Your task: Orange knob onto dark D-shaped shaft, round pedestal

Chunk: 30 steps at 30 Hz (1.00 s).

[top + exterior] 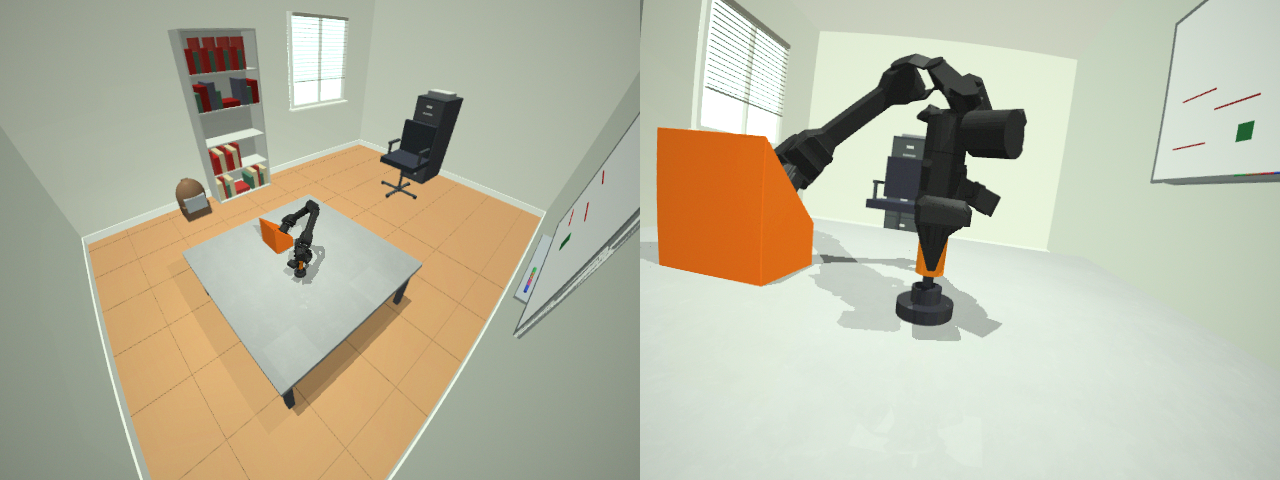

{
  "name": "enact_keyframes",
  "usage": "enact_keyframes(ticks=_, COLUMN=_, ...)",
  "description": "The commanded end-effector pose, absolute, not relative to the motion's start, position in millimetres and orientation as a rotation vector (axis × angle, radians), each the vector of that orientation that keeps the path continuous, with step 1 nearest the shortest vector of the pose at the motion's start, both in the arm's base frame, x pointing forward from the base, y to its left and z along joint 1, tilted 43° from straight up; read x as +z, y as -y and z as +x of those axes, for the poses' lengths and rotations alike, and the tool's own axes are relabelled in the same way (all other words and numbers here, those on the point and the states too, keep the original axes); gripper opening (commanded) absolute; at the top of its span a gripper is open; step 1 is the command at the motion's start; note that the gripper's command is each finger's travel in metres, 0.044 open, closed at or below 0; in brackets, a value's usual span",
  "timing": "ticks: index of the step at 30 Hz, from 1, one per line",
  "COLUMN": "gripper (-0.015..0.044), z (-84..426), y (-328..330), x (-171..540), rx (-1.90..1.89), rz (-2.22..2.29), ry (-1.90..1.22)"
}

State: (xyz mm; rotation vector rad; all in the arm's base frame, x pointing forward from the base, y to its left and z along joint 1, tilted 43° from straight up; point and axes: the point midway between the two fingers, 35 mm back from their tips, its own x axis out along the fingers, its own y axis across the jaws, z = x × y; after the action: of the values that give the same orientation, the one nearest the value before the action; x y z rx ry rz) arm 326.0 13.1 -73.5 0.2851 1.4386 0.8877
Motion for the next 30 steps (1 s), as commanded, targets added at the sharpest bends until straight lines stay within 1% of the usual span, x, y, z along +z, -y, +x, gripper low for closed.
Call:
enact_keyframes(ticks=1, gripper=0.0000, z=325.8, y=-14.2, x=-75.1, rx=0.930, rz=0.239, ry=-1.408)
enact_keyframes(ticks=30, gripper=0.0000, z=325.8, y=-13.1, x=-73.7, rx=0.930, rz=0.239, ry=-1.408)
